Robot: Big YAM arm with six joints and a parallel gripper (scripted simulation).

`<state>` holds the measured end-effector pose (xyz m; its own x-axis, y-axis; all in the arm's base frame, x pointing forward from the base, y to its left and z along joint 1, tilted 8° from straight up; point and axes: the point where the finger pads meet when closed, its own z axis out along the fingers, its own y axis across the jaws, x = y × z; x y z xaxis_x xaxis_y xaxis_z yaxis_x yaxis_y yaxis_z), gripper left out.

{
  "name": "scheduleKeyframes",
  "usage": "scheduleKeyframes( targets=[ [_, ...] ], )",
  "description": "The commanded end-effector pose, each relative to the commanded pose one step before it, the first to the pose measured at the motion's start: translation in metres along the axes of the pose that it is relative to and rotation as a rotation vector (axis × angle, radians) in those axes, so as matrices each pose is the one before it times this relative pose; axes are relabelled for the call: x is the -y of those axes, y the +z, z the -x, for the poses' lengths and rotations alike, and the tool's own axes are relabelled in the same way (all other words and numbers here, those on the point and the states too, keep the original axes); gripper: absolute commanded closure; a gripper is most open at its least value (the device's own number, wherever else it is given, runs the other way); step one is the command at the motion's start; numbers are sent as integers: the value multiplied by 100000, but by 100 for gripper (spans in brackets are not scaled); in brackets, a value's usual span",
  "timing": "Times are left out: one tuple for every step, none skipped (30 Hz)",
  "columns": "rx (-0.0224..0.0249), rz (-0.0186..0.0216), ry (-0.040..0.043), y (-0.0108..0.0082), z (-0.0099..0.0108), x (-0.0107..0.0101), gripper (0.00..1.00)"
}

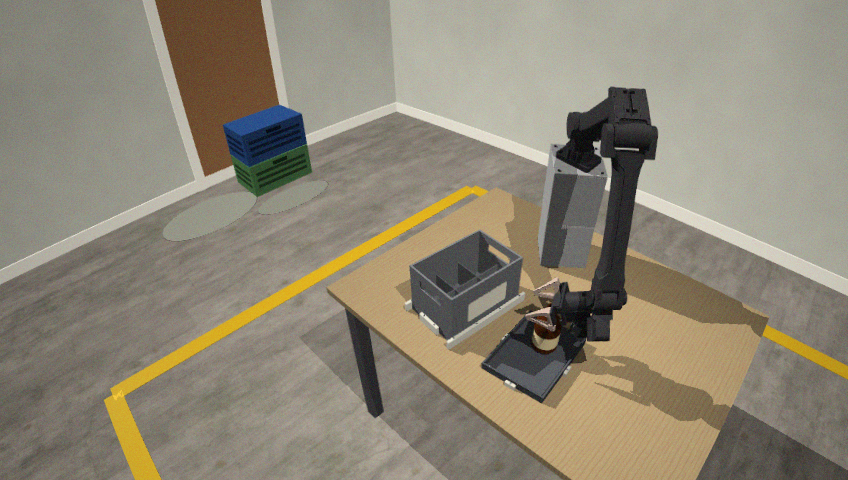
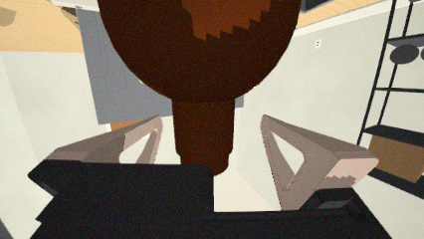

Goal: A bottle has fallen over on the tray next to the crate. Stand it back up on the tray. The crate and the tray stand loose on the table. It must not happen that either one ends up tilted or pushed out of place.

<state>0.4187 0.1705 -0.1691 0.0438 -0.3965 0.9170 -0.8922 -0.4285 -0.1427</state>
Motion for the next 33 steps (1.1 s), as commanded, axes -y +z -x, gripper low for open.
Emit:
scheduleKeyframes(
  targets=[
    [-60,-374,953,-707,-1397,470,0],
    [3,-8,16,-66,-171,-3,0],
    [3,-9,17,-69,-179,-2,0],
    [3,-9,18,-72,-186,-2,0],
    [0,0,0,0,0,0,0],
    [0,0,0,0,0,0,0],
    [-785,873,-2481,500,622,-911,0],
    [738,-816,2323,-606,-973,806,0],
    [71,-74,215,-124,-269,65,0],
    [3,-10,20,-81,-211,-2,0],
    [3,-10,21,-83,-215,-3,0],
    [4,-11,21,-85,-220,-2,0],
    [4,-11,21,-86,-223,-2,0],
    [4,-11,22,-87,-226,-2,0],
    [4,-11,22,-88,-228,-2,0],
    [4,-11,22,-89,-230,-2,0],
    [4,-11,22,-89,-231,-2,0],
    [4,-12,22,-89,-231,-2,0],
    [4,-11,22,-89,-231,-2,0],
    [4,-12,23,-89,-230,-2,0],
    [4,-11,22,-88,-228,-2,0],
    [0,0,0,0,0,0,0],
    [0,0,0,0,0,0,0],
    [-938,1032,-2940,563,744,-972,0],
    [711,-791,2227,-572,-973,697,0],
    [241,-271,728,-247,-468,232,0],
    [4,-11,4,-84,-216,-1,0],
    [4,-10,-5,-82,-211,-2,0],
    [3,-10,-5,-80,-206,-1,0],
    [3,-10,-5,-77,-200,-2,0],
    [3,-10,-4,-75,-194,-1,0],
    [3,-10,-4,-72,-187,-1,0],
    [3,-9,-4,-69,-179,-1,0]
  ],
)
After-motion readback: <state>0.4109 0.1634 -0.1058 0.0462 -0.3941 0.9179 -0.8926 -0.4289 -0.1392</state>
